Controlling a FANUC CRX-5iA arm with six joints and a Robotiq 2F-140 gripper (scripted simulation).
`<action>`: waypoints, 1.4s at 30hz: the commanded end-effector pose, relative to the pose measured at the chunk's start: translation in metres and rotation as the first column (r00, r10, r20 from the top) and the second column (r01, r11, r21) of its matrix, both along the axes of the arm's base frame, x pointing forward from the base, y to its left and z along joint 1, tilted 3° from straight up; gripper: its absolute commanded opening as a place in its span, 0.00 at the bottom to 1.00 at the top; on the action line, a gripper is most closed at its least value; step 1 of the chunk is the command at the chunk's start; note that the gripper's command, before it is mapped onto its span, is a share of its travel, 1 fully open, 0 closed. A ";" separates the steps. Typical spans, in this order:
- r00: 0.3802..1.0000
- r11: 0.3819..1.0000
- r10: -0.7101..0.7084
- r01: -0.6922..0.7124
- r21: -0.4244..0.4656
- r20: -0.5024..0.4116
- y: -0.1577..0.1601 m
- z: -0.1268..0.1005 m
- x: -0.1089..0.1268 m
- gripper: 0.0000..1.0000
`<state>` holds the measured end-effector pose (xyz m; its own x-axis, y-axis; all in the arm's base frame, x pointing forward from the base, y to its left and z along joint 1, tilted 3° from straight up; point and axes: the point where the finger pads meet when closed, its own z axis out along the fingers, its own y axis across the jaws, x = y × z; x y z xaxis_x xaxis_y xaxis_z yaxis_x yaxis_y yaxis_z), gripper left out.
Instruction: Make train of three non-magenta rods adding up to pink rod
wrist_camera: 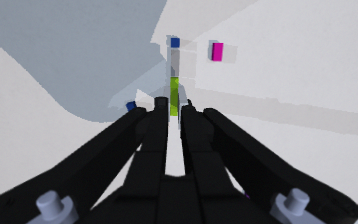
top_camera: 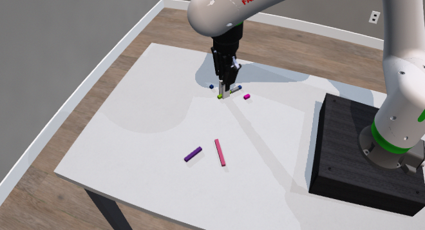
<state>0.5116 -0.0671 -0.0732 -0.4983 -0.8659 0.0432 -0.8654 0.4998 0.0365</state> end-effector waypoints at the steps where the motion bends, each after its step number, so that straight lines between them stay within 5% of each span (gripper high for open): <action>1: 1.000 1.000 0.000 0.000 0.000 0.000 0.000 0.000 0.000 0.03; 42: 1.000 1.000 0.000 0.000 0.000 0.000 0.000 0.001 0.000 0.15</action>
<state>0.5116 -0.0671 -0.0730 -0.4983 -0.8659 0.0432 -0.8654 0.4998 0.0365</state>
